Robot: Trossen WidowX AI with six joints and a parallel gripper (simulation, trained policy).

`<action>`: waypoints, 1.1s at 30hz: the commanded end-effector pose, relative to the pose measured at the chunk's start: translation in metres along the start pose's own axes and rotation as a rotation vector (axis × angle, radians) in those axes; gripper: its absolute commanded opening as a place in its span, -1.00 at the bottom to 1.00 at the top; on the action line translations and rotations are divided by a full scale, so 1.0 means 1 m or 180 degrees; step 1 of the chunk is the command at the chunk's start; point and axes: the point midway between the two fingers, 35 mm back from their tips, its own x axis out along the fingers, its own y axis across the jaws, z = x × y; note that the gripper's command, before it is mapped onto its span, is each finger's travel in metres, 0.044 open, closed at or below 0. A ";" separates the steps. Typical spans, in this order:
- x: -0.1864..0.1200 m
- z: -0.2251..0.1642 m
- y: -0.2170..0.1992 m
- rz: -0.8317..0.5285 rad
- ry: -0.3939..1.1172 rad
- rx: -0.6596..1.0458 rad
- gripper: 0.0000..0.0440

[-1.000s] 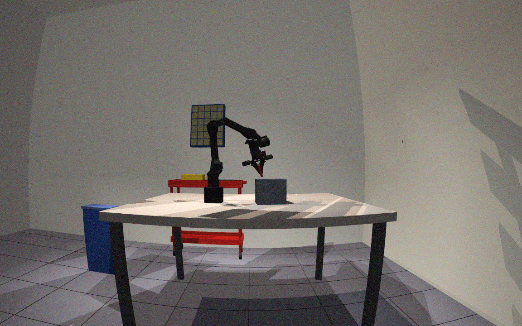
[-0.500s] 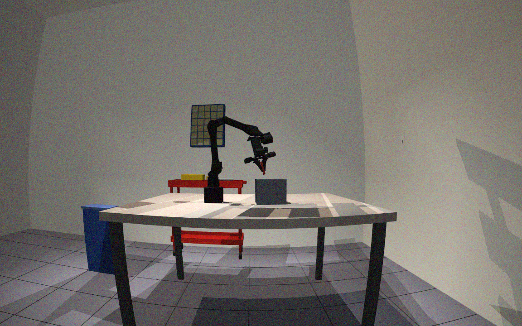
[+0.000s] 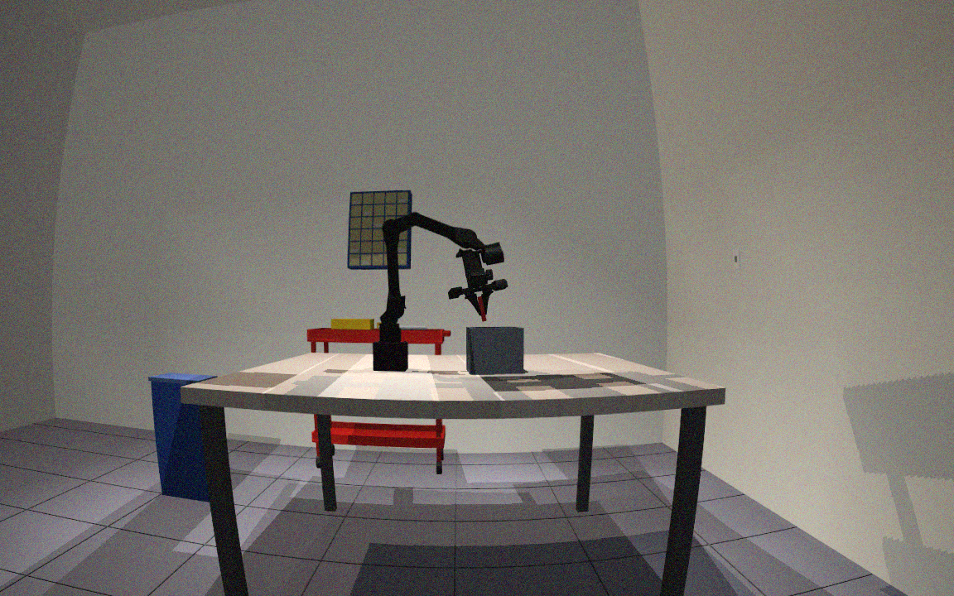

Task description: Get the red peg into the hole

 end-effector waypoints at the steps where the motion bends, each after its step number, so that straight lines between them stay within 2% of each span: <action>1: 0.005 0.007 0.001 -0.0057 0.0013 -0.0011 -1.00; 11: 0.018 0.026 0.001 -0.0168 0.0030 -0.0017 -1.00; 33: 0.069 0.051 0.002 -0.0280 0.0138 -0.0012 -1.00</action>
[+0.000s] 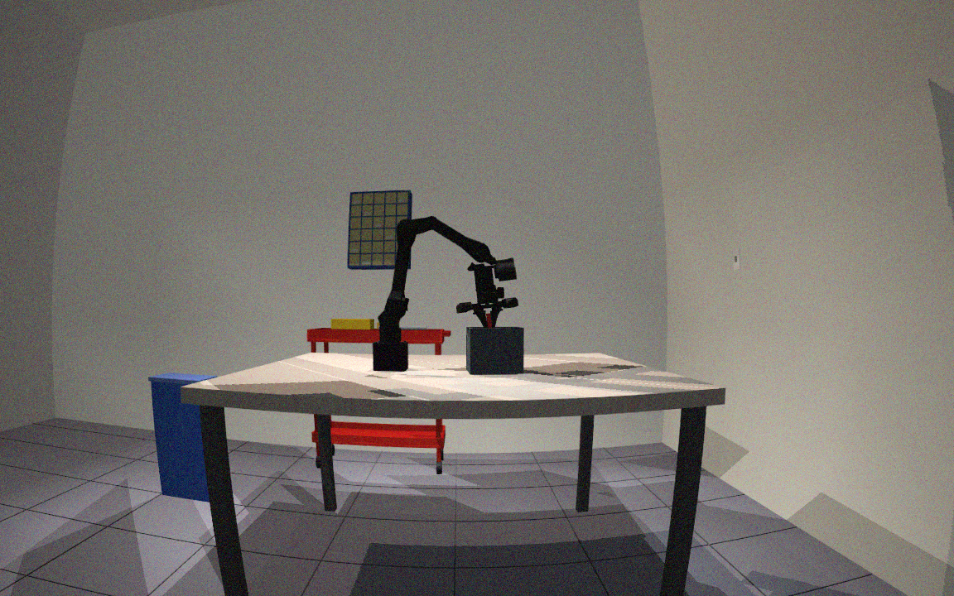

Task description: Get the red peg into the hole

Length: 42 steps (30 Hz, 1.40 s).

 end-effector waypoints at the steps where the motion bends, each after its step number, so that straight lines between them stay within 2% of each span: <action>1: 0.009 0.003 0.000 -0.0025 0.0031 -0.0022 -0.99; 16: 0.042 0.011 0.003 -0.0101 0.0073 -0.0170 -0.99; 18: 0.045 0.012 0.003 -0.0126 0.0074 -0.0193 -0.92; 24: 0.052 0.011 0.002 -0.0215 0.0127 -0.0254 -0.47; 26: 0.052 0.008 0.003 -0.0220 0.0206 -0.0249 -0.47; 31: 0.045 0.012 0.008 -0.0182 0.0361 -0.0214 -0.24; 34: 0.041 0.013 0.010 -0.0161 0.0478 -0.0183 -0.24; 42: 0.031 0.018 0.013 -0.0122 0.0730 -0.0133 -0.09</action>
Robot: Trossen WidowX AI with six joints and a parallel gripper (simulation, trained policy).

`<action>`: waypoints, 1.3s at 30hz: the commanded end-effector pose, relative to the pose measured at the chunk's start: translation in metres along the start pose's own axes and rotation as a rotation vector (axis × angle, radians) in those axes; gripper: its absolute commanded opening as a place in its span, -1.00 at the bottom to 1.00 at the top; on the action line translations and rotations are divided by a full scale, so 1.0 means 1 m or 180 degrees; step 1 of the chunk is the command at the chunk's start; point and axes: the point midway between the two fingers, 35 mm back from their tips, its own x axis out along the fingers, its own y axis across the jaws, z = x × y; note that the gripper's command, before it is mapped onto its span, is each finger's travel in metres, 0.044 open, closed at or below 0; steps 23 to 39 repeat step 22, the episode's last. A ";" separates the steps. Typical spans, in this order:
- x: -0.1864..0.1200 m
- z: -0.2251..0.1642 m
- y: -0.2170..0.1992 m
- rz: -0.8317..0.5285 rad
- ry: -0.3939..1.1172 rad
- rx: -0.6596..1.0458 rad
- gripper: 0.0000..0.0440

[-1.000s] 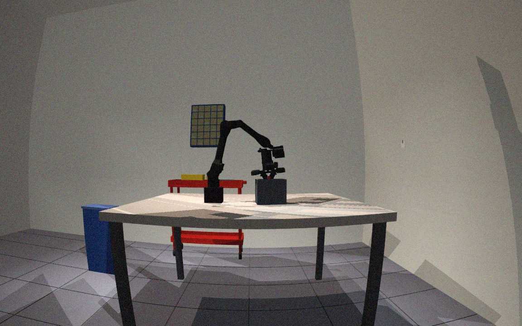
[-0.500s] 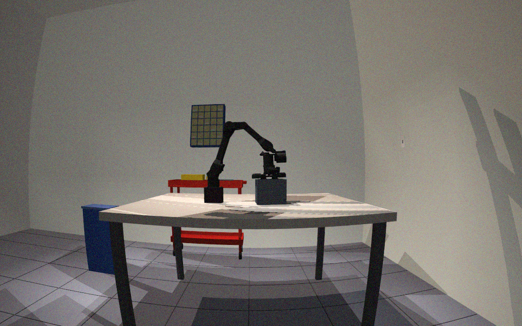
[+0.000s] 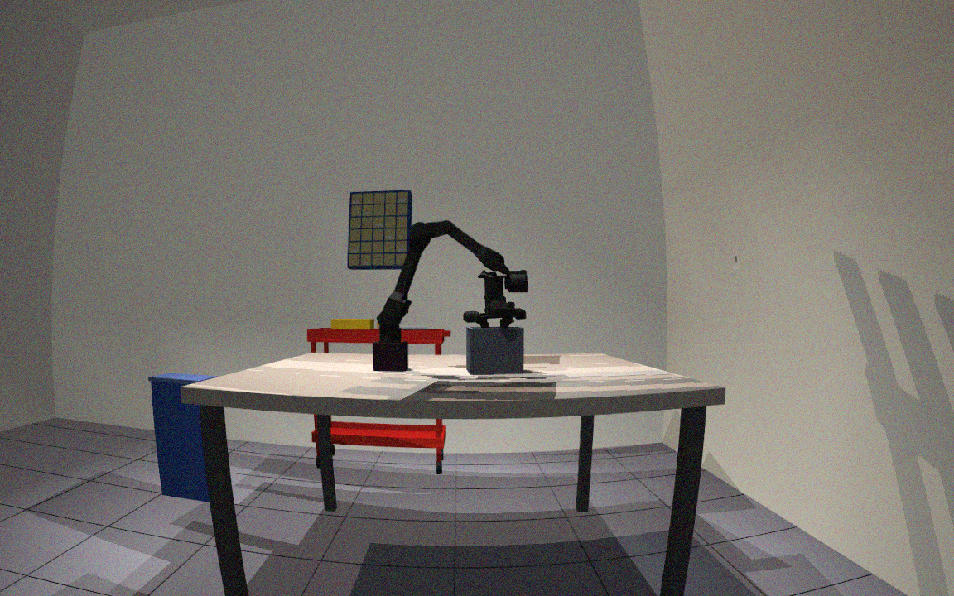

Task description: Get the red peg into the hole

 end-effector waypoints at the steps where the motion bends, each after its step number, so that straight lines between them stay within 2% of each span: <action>1: -0.004 0.002 0.002 0.0020 0.0104 0.0004 -0.08; 20: -0.036 0.017 0.012 0.0270 0.0341 0.0083 0.18; 39: -0.039 0.019 0.013 0.0303 0.0344 0.0085 0.15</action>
